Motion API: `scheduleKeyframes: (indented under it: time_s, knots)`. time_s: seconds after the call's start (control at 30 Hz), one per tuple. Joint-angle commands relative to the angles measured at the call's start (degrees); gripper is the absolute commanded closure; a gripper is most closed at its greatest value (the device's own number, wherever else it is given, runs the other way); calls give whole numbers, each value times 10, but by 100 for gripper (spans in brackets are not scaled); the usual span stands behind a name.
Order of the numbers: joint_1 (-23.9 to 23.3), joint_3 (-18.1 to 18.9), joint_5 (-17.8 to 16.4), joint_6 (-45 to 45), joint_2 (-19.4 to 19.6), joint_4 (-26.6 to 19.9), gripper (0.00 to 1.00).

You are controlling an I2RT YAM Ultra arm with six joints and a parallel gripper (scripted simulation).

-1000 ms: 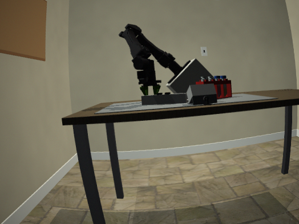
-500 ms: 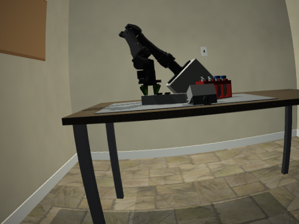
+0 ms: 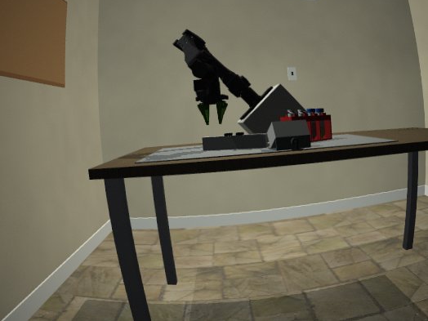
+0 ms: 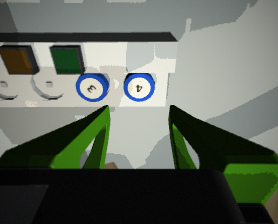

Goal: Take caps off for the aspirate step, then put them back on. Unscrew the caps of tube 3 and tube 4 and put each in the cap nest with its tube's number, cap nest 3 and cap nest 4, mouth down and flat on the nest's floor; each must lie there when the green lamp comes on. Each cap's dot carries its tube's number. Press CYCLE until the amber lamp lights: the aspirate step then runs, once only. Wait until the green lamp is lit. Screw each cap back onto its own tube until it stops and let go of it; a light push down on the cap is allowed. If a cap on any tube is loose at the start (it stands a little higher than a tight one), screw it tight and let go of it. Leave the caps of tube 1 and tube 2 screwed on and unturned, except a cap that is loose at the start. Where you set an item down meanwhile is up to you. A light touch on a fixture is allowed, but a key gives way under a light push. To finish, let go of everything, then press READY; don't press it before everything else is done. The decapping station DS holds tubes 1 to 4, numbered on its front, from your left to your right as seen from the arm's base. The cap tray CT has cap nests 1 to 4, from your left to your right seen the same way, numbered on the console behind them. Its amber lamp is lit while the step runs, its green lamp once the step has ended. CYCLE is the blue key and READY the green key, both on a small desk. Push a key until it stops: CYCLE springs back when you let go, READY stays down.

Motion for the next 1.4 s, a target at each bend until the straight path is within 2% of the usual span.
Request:
scheduleKeyframes:
  time_s: [0.0, 0.4, 0.7, 0.73, 0.9, 1.0, 1.07, 1.37]
  knots:
    - [18, 13, 5, 34, -9, -61, 53]
    - [101, 95, 19, 142, -33, -238, 53]
    - [101, 95, 19, 142, -33, -238, 53]
    - [111, 96, 20, 107, -19, -233, 100]
    - [155, 109, 22, -54, 56, -209, 100]
    - [179, 123, 22, -23, 104, -196, 100]
    - [179, 123, 22, -23, 104, -196, 100]
    - [237, 198, 19, 54, 253, -172, 100]
